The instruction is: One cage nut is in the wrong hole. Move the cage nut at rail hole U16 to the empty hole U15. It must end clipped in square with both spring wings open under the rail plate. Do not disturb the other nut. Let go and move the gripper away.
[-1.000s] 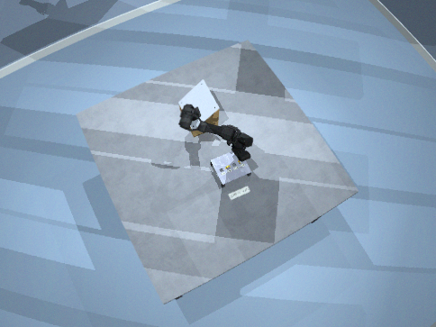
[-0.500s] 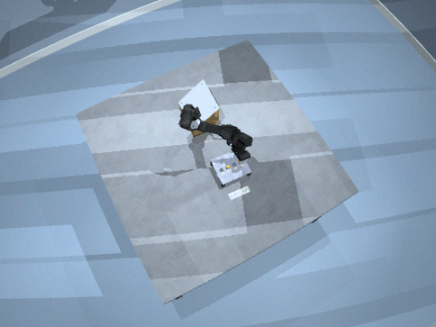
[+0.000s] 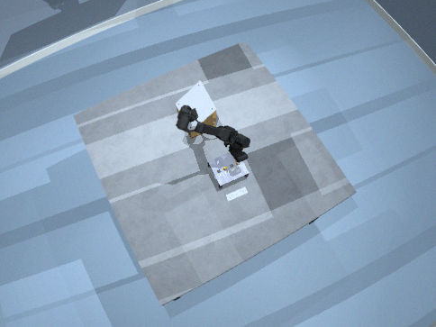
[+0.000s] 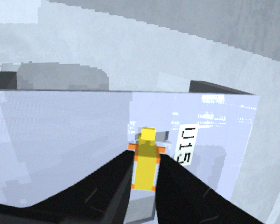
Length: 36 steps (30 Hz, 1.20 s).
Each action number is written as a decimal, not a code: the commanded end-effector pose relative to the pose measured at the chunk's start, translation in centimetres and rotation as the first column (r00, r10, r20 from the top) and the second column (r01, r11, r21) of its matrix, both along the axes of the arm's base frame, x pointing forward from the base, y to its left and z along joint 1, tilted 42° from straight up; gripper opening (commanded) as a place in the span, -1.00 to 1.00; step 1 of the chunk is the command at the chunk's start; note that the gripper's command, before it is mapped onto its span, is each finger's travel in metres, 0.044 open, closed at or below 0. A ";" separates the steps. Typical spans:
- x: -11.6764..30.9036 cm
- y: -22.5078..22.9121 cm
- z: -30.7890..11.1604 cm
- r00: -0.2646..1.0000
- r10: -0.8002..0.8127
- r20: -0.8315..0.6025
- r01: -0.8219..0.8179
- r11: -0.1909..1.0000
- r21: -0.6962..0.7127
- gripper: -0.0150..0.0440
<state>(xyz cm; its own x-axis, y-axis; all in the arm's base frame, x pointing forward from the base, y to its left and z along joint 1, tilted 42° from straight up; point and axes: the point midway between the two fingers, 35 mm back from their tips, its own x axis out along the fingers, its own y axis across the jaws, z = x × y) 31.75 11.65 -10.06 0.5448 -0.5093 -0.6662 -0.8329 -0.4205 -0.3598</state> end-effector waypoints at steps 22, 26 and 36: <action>0.1 0.0 0.0 0.999 -0.025 -0.024 0.025 1.000 -0.005 -0.40; 0.2 0.0 0.1 0.999 -0.028 -0.027 0.028 1.000 -0.006 -0.40; 0.2 0.1 0.0 0.999 -0.037 -0.037 0.037 0.999 -0.007 -0.40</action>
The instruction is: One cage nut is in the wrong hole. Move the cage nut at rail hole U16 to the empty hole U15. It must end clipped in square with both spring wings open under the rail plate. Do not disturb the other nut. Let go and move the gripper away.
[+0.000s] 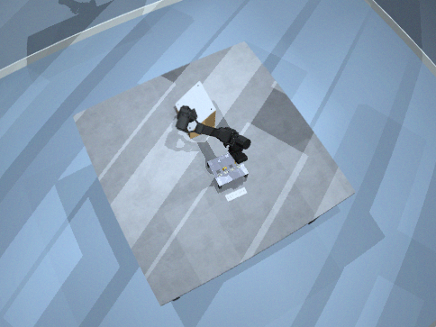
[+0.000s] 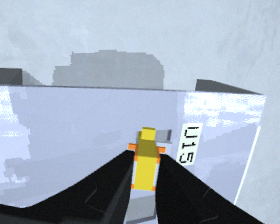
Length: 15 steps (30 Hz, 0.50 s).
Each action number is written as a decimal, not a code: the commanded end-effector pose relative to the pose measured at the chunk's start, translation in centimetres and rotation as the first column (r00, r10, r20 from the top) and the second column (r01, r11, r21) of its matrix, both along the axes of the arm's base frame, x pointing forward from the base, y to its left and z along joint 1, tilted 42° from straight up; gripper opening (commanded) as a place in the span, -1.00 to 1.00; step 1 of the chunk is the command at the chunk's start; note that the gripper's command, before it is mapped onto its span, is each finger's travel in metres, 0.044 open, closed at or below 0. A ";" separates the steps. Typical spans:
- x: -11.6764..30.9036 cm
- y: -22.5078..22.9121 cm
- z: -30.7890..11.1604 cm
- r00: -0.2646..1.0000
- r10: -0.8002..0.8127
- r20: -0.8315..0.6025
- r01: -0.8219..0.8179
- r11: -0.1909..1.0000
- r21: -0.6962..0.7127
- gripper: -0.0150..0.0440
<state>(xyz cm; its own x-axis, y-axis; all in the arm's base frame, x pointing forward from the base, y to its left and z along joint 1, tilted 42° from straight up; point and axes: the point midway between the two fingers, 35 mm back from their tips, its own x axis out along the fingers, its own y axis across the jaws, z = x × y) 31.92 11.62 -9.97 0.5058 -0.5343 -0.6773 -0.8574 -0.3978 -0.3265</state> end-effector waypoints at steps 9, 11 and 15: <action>0.1 0.1 -0.1 1.000 -0.014 -0.014 0.014 1.000 0.004 -0.40; 0.1 0.1 -0.1 1.000 -0.016 -0.016 0.016 1.000 0.004 -0.40; 0.2 0.2 -0.1 1.000 -0.020 -0.021 0.020 1.000 0.003 -0.40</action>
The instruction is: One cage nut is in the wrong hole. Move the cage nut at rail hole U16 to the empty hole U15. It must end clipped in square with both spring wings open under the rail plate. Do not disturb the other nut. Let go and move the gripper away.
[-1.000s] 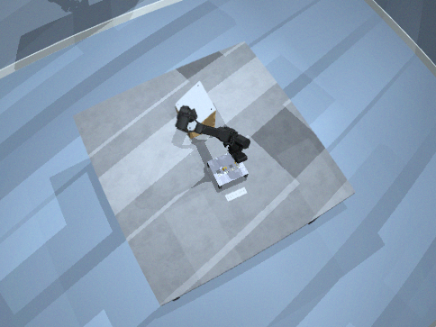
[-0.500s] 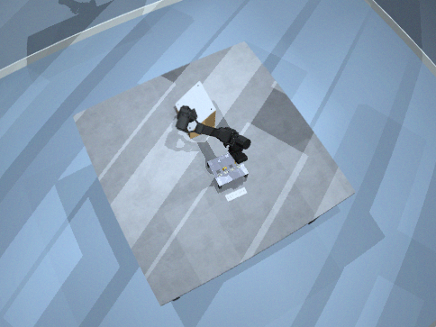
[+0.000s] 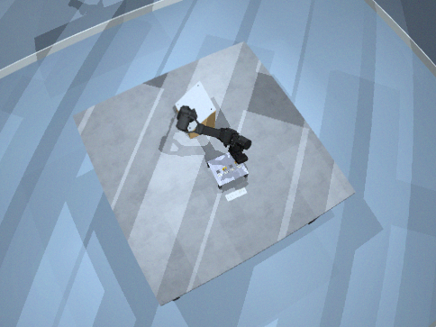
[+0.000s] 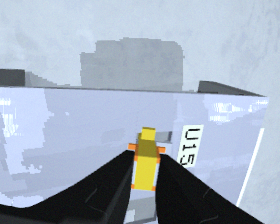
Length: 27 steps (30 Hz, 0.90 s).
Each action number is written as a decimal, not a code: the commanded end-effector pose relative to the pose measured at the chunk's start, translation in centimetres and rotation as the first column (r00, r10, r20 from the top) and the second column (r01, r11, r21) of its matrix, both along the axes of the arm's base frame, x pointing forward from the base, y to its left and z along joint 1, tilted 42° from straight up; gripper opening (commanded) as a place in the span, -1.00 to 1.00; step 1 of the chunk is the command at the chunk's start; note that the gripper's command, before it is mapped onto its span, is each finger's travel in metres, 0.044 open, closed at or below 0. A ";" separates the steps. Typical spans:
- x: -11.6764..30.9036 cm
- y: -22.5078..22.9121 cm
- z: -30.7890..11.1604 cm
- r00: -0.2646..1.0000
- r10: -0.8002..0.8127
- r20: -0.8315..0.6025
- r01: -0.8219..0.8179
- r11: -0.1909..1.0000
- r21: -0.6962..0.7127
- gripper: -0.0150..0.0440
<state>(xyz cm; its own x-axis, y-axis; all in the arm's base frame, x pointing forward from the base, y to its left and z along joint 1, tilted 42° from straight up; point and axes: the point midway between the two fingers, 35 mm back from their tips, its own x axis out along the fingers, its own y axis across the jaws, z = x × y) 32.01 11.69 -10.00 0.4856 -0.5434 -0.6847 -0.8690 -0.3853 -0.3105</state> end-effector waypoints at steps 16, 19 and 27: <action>0.2 0.2 -0.1 0.999 -0.022 -0.023 0.022 1.000 0.003 -0.40; 0.2 0.2 -0.1 0.999 -0.026 -0.027 0.026 1.000 0.003 -0.40; 0.3 0.2 -0.1 0.999 -0.036 -0.038 0.036 0.999 0.001 -0.40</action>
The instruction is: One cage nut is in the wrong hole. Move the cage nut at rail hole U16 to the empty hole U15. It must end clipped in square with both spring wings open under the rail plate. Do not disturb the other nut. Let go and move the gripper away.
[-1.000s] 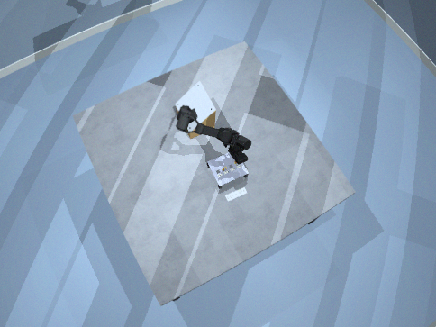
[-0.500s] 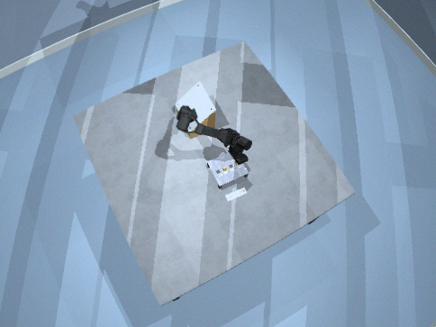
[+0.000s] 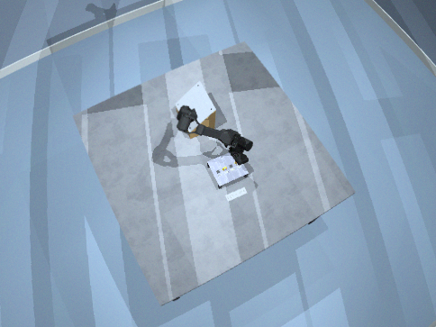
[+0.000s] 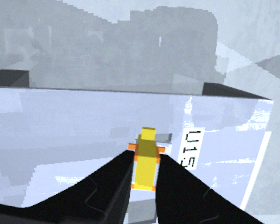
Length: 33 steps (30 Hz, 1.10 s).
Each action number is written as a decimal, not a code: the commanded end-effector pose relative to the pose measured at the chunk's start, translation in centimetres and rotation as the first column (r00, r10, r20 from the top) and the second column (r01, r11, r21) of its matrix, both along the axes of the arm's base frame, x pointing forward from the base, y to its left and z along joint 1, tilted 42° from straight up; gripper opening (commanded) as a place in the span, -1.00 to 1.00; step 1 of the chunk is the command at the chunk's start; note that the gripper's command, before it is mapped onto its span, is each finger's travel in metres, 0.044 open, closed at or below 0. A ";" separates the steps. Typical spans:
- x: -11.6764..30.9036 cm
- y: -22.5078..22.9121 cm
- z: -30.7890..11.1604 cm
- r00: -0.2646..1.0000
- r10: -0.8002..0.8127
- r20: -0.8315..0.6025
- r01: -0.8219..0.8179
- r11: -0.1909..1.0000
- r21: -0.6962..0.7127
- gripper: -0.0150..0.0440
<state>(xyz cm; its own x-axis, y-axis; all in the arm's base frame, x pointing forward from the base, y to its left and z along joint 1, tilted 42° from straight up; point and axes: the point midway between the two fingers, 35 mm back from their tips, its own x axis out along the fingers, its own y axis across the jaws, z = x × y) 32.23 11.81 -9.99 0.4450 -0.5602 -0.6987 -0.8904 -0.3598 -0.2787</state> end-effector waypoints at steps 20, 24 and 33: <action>0.2 0.1 0.0 0.999 -0.025 -0.025 0.025 1.000 0.002 -0.40; 0.2 0.1 0.0 0.999 -0.030 -0.031 0.030 1.000 0.001 -0.40; 0.3 0.2 0.0 0.998 -0.042 -0.044 0.042 0.999 -0.001 -0.40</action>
<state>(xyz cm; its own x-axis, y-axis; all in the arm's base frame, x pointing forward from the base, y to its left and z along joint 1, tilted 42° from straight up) 32.47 11.90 -9.94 0.3964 -0.5787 -0.7127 -0.9132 -0.3288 -0.2409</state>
